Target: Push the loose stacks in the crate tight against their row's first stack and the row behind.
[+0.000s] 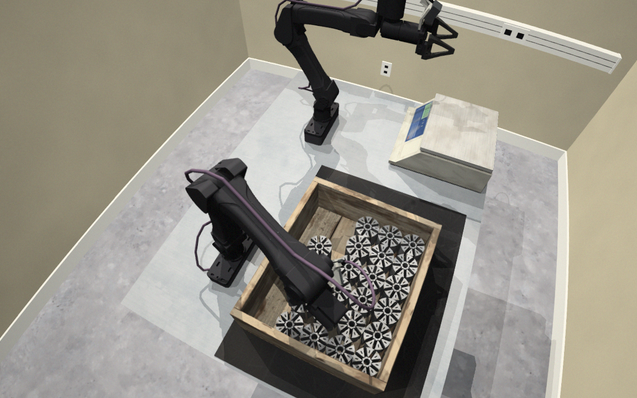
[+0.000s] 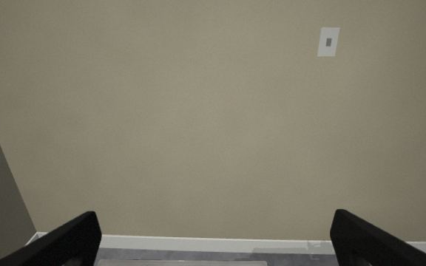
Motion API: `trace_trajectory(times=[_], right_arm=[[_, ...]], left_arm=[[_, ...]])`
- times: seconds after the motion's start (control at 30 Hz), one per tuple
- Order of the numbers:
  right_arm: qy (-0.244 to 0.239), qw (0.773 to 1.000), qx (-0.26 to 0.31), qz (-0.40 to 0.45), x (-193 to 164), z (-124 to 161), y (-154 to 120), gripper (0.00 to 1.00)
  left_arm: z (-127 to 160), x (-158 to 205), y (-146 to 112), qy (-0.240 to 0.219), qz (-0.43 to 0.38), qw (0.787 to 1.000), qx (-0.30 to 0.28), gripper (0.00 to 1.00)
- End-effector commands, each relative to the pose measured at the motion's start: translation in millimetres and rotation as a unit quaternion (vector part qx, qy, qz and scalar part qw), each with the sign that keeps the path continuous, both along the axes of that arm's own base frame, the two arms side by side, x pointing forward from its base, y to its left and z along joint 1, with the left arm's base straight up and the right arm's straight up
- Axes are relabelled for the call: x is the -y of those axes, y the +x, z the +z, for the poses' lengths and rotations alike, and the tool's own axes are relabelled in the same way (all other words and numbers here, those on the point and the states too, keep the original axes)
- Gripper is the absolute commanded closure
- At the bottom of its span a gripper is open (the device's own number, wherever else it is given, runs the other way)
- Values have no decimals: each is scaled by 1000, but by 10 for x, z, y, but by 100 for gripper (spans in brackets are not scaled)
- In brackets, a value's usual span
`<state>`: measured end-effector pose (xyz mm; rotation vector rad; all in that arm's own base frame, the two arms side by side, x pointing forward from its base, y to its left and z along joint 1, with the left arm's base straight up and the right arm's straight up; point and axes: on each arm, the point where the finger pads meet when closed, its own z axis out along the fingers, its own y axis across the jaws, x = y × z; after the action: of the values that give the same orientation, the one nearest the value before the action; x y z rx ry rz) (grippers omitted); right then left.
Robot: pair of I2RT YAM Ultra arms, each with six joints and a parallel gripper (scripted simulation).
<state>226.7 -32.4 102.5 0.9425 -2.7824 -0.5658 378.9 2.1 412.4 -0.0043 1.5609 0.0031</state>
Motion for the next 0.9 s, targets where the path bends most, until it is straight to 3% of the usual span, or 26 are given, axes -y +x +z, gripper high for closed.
trace_trajectory(times=[0.0,0.2,0.33,0.47,0.63,0.87], right_arm=[[7,1000,2,-3,-55,79,-73,99],[0,1000,16,-21,-93,45,-1,99],[-13,989,29,-145,-188,23,169,99],[-16,961,36,-274,-311,6,295,99],[-33,973,39,-226,-290,-11,179,99],[-28,971,61,-230,-222,104,281,99]], left_arm=[[374,71,-57,-1,-10,999,50,0],[374,71,-57,-1,-10,999,50,0],[374,71,-57,-1,-10,999,50,0],[374,71,-57,-1,-10,999,50,0],[374,71,-57,-1,-10,999,50,0],[374,71,-57,-1,-10,999,50,0]])
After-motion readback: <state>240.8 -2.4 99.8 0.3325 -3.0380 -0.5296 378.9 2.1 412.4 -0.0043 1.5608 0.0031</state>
